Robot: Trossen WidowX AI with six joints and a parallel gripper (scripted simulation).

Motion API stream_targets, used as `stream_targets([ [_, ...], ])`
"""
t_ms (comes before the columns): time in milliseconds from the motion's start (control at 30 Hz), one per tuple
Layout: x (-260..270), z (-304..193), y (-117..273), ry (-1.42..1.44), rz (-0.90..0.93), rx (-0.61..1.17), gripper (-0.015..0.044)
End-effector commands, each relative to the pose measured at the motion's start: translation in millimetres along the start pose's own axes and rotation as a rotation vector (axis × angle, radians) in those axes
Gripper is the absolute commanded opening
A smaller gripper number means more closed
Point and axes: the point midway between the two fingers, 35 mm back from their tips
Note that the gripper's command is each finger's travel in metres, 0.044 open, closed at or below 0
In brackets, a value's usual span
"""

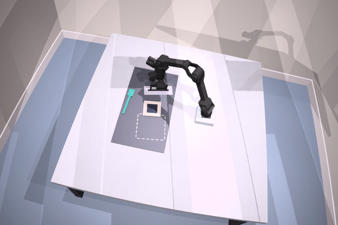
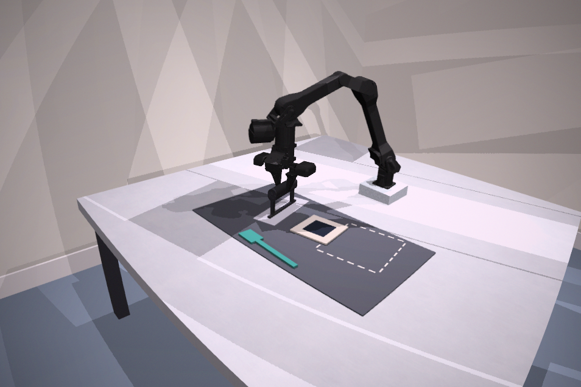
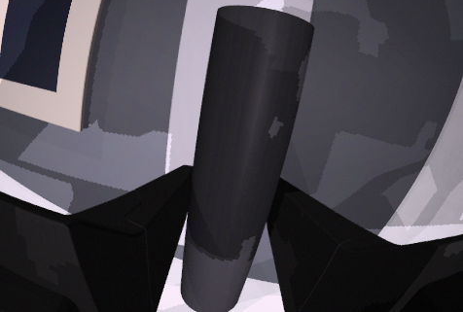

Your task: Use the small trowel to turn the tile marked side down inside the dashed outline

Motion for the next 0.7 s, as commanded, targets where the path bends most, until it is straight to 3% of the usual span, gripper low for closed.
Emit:
stream_targets([
  [0,0.6,0.2,-0.5,0.115,0.001,0.001,0.0130],
  [667,0.6,0.2,-0.5,0.697,0.001,0.001,0.0130],
])
Point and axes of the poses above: the point midway between the two fingers, 35 mm back from their tips, its own y axis back along the fingers, its own x axis across the jaws, z = x × y, and after that the axes turned 6 degrees about -y, right-handed
